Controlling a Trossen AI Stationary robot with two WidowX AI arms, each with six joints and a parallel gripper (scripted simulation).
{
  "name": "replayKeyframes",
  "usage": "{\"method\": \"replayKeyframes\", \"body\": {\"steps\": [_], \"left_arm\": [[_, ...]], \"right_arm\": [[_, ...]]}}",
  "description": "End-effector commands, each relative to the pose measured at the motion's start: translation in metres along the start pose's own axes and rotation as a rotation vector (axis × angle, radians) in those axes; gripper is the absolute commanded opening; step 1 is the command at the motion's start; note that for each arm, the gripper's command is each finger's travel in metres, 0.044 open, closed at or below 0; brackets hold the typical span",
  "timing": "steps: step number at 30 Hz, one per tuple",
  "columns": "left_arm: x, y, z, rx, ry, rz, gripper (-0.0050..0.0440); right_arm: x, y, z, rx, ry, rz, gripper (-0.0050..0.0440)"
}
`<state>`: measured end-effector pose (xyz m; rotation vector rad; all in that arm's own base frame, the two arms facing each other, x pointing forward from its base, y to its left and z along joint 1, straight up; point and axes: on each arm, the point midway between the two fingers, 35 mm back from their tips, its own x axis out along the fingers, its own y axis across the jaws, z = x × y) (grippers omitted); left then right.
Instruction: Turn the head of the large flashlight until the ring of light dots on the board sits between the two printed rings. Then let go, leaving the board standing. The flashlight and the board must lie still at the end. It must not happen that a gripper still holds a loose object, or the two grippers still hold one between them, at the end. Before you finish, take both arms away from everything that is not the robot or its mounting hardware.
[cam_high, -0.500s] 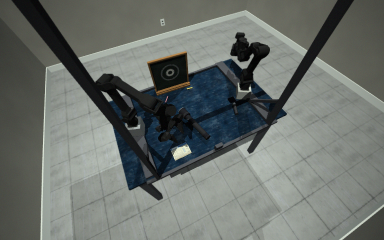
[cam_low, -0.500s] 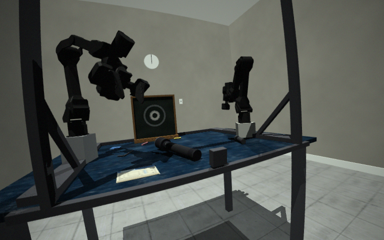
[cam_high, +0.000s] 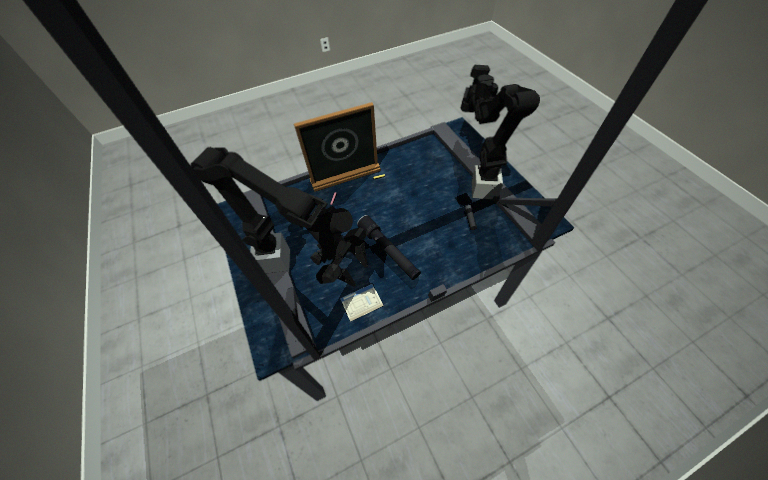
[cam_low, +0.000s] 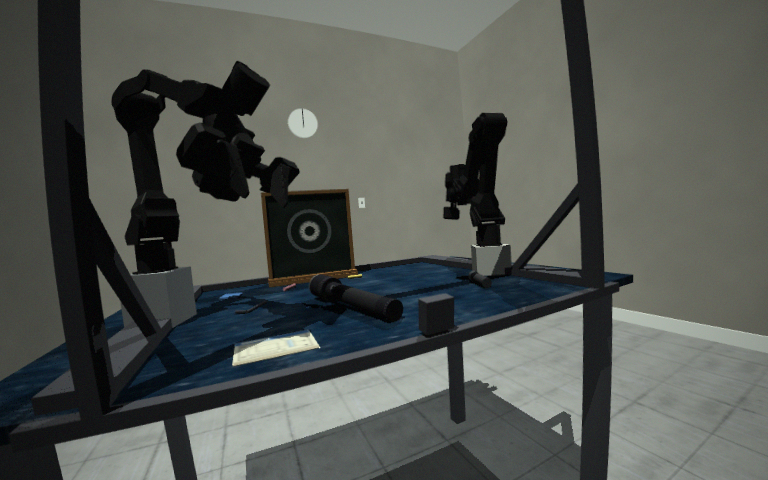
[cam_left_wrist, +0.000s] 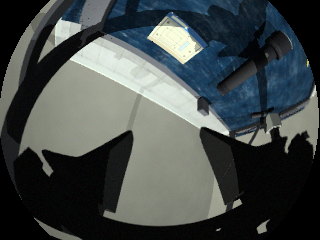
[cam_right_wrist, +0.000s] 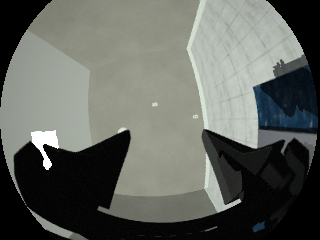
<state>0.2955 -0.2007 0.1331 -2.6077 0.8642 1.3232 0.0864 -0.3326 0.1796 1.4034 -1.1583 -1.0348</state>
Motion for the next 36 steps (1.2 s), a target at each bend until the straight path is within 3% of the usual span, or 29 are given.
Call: {"method": "replayKeyframes", "body": {"steps": [1,5,17,19,34,36], "left_arm": [[-0.006,0.001,-0.008,0.004,0.025,0.002,0.0337],[-0.005,-0.006,-0.004,-0.096,0.031,-0.012,0.0337],[-0.033,-0.033,-0.03,-0.594,0.221,-0.023,0.0337],[-0.033,-0.033,-0.03,-0.594,0.221,-0.023,0.0337],[-0.069,-0.064,-0.051,-1.151,0.441,0.057,0.0337],[-0.069,-0.064,-0.051,-1.151,0.441,0.057,0.0337]], "right_arm": [[0.001,0.006,-0.001,0.002,0.002,0.017,0.0374],[0.0,0.004,-0.015,-0.048,0.046,0.004,0.0374],[-0.012,0.023,-0.086,-0.302,0.254,0.043,0.0374],[-0.012,0.023,-0.086,-0.302,0.254,0.043,0.0374],[-0.046,0.041,-0.162,-0.581,0.49,0.142,0.0374],[-0.046,0.041,-0.162,-0.581,0.49,0.142,0.0374]]}}
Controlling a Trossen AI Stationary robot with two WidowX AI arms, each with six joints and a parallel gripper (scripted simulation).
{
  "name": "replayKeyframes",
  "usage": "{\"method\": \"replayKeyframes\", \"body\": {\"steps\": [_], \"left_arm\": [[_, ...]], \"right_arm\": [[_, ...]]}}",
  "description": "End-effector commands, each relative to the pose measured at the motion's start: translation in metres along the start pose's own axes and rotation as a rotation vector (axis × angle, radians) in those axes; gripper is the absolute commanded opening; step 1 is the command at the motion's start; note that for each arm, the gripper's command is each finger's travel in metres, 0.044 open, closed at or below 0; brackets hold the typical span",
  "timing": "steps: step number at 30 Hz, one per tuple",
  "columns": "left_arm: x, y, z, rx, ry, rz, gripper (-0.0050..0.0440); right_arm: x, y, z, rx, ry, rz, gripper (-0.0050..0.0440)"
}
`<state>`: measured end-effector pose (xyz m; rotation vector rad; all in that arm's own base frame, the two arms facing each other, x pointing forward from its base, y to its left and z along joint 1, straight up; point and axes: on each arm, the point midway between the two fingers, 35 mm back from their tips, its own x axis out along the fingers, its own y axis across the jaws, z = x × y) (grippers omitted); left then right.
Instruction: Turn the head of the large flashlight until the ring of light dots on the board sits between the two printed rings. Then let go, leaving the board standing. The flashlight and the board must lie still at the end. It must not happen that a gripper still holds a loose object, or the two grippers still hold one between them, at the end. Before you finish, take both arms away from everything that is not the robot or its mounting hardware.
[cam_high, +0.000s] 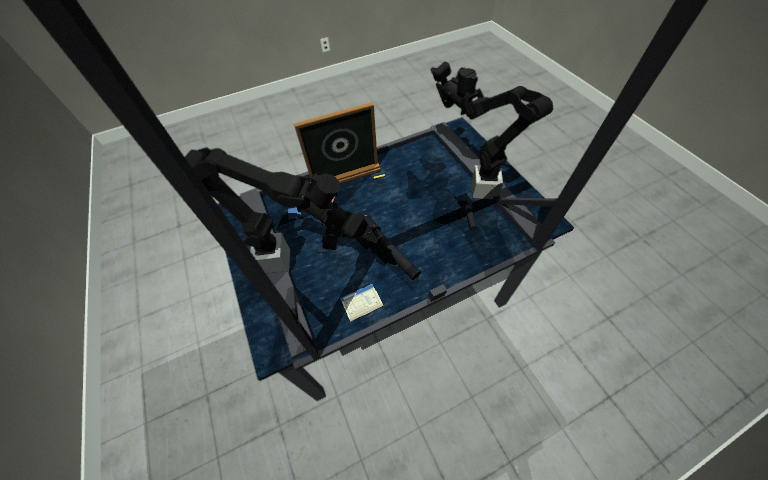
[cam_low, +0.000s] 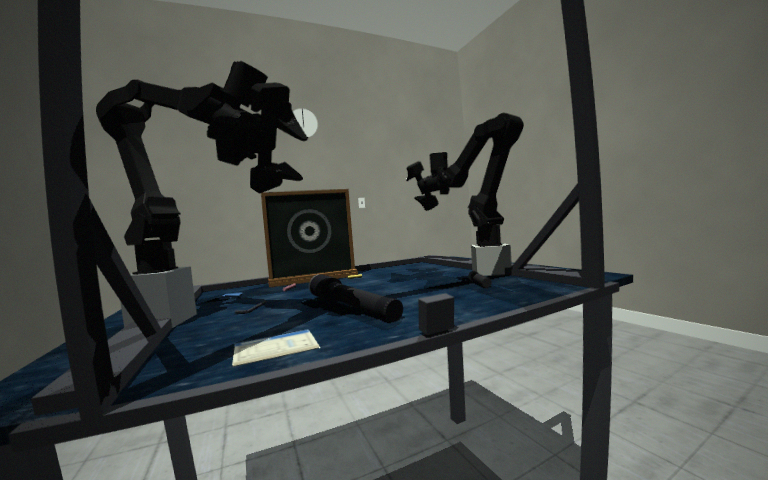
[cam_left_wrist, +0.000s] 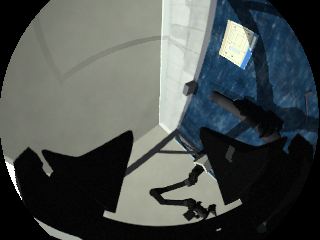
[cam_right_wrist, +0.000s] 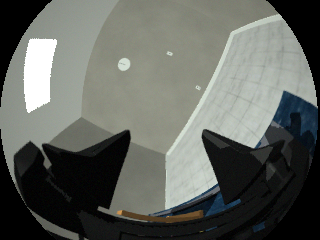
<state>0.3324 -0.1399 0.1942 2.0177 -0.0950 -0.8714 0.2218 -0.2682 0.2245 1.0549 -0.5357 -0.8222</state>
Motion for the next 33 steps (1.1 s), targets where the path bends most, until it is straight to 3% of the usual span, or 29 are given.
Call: {"method": "replayKeyframes", "body": {"steps": [1,15,17,33], "left_arm": [[-0.01,0.007,-0.012,-0.12,0.048,0.042,0.0337],[-0.036,0.012,-0.051,-0.641,0.166,0.191,0.0337],[-0.036,0.012,-0.051,-0.641,0.166,0.191,0.0337],[-0.071,0.015,-0.088,-1.177,0.221,0.42,0.0337]], "right_arm": [[-0.001,0.025,-0.007,-0.06,0.031,0.057,0.0374],[-0.02,0.077,-0.062,-0.328,0.206,0.199,0.0374],[-0.02,0.077,-0.062,-0.328,0.206,0.199,0.0374],[-0.06,0.129,-0.113,-0.603,0.35,0.406,0.0374]]}}
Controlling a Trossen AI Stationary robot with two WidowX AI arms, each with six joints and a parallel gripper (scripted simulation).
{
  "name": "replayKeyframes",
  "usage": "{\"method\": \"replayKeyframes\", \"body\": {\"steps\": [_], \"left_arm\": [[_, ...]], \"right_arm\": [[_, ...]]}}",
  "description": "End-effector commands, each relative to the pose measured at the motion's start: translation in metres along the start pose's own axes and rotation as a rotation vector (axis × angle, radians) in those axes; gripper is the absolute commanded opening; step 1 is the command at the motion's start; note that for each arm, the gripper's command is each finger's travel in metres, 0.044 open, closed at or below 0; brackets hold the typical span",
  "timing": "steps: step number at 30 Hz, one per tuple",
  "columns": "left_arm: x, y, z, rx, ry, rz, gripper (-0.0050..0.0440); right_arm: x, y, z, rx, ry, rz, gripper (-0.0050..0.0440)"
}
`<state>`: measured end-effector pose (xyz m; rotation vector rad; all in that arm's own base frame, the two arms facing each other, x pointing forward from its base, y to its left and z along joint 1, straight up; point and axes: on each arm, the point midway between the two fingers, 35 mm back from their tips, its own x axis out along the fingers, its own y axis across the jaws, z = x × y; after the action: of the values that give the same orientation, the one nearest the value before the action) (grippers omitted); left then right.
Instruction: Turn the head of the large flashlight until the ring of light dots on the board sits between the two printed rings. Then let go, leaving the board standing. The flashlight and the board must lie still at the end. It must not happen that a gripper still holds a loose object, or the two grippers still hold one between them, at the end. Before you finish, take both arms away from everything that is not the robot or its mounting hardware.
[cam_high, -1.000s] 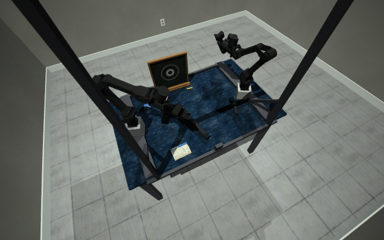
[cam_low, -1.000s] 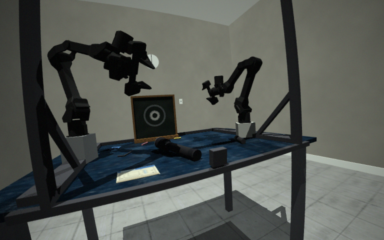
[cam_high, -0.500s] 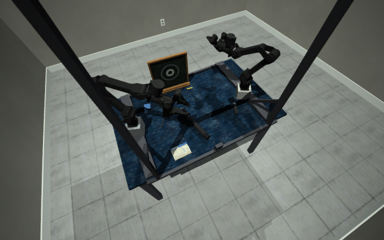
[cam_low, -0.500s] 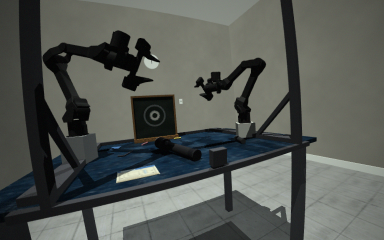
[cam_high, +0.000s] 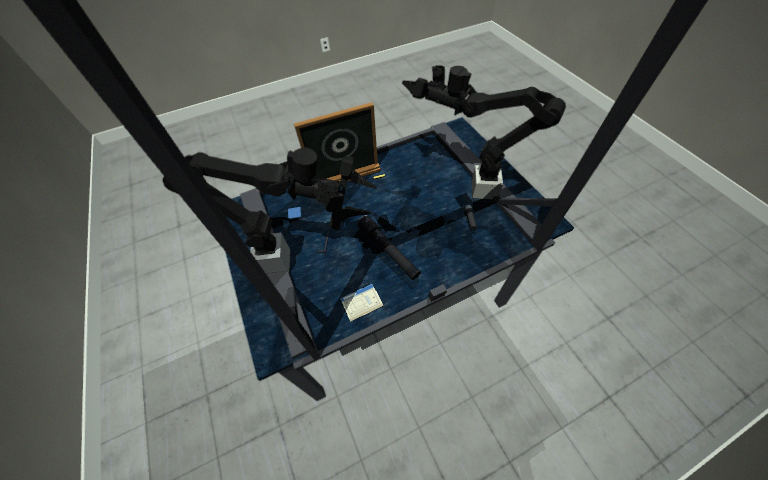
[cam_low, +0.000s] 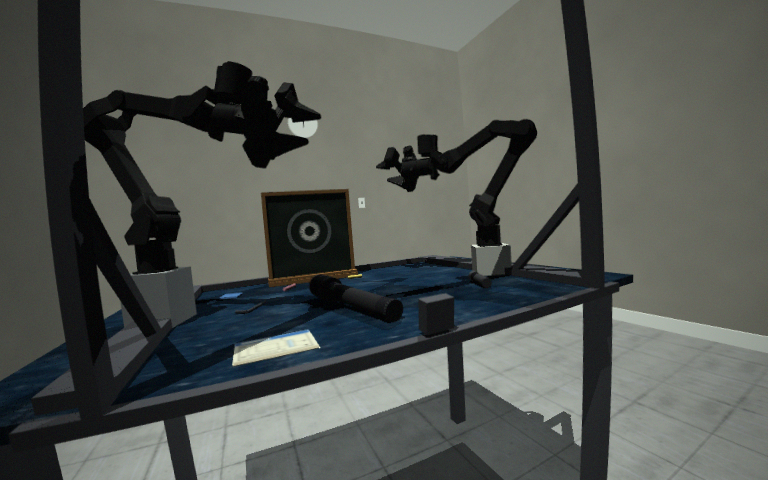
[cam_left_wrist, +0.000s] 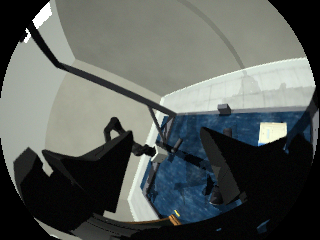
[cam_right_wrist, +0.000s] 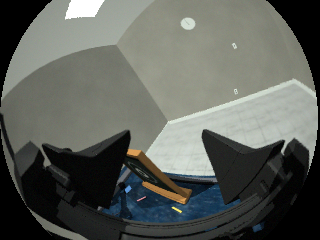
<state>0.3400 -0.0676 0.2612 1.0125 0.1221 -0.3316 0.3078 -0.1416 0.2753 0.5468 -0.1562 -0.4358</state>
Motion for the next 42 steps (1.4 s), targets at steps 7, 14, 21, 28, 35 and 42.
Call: {"method": "replayKeyframes", "body": {"steps": [7,14,21,28,35,42], "left_arm": [[-0.018,0.031,-0.006,-0.321,-0.021,0.138,0.0337],[-0.031,0.049,-0.012,-0.571,-0.058,0.226,0.0337],[-0.041,0.062,-0.016,-0.747,-0.099,0.288,0.0337],[-0.057,0.078,-0.021,-0.987,-0.176,0.368,0.0337],[-0.06,0.081,-0.022,-1.043,-0.197,0.381,0.0337],[-0.056,0.079,-0.021,-0.993,-0.175,0.367,0.0337]], "right_arm": [[-0.011,0.055,0.002,-0.167,0.029,0.153,0.0374],[-0.024,0.089,-0.006,-0.299,0.059,0.258,0.0374],[-0.036,0.112,-0.01,-0.392,0.071,0.339,0.0374],[-0.056,0.143,-0.015,-0.518,0.075,0.457,0.0374],[-0.059,0.147,-0.018,-0.551,0.081,0.477,0.0374],[-0.056,0.142,-0.017,-0.521,0.08,0.458,0.0374]]}}
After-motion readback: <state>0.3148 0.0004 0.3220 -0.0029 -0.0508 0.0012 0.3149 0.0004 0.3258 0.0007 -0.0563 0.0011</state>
